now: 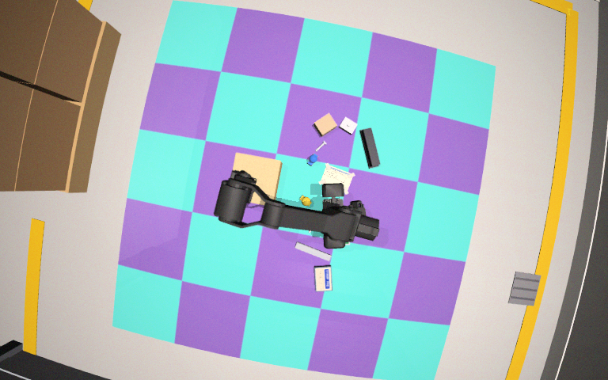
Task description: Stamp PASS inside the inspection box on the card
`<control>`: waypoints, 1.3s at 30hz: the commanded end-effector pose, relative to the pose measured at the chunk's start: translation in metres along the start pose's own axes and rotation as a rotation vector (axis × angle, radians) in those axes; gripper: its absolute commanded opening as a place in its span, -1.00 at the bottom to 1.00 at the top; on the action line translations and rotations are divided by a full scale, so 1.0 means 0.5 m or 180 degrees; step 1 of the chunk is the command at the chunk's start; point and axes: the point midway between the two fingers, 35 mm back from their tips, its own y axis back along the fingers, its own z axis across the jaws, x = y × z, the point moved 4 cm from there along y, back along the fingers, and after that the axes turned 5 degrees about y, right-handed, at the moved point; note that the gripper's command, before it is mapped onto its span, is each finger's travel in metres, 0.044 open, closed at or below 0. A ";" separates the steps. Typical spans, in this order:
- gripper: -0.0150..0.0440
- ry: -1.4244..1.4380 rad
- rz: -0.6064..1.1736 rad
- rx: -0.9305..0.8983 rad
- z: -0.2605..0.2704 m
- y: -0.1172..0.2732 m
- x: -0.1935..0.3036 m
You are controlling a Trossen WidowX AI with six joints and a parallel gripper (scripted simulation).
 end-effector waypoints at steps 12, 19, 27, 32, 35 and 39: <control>-0.49 0.0021 0.0029 0.0034 -0.106 -0.002 0.120; -0.49 0.0024 0.0047 0.0043 -0.141 -0.004 0.181; -0.49 0.0024 0.0052 0.0044 -0.148 -0.009 0.194; -0.49 0.0024 0.0052 0.0045 -0.149 -0.026 0.194; -0.49 0.0024 0.0052 0.0045 -0.150 -0.036 0.193; -0.49 0.0024 0.0052 0.0045 -0.150 -0.049 0.193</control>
